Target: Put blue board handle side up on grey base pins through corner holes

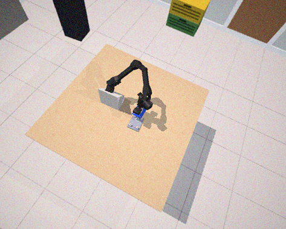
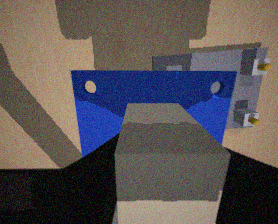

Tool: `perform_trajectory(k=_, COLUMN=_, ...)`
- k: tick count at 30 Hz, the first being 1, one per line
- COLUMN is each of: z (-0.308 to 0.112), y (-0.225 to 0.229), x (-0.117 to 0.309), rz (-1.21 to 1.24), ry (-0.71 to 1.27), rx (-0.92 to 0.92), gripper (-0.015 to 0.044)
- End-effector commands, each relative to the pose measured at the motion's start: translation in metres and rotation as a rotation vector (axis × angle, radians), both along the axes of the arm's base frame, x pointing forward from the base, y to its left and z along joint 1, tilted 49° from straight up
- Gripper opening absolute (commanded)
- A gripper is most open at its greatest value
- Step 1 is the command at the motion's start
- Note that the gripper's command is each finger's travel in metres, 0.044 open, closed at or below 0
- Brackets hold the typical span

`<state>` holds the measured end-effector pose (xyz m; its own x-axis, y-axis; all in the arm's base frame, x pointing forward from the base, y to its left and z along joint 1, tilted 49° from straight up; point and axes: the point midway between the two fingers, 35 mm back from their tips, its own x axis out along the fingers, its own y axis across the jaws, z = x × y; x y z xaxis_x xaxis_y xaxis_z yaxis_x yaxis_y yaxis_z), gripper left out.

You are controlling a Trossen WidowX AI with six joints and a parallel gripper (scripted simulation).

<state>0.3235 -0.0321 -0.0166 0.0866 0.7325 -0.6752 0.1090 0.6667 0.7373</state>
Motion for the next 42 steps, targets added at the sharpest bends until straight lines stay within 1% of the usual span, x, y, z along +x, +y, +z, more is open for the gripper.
perform_trajectory(k=1, z=-0.008, y=-0.008, x=0.002, rz=0.008, ry=-0.009, rx=-0.005, gripper=0.0000)
perform_trajectory(k=29, z=-0.065, y=-0.055, x=0.003, rz=0.053, ry=-0.059, rx=-0.003, gripper=0.0000)
perform_trajectory(k=42, z=-0.062, y=-0.051, x=0.002, rz=0.048, ry=-0.053, rx=0.001, gripper=0.0000)
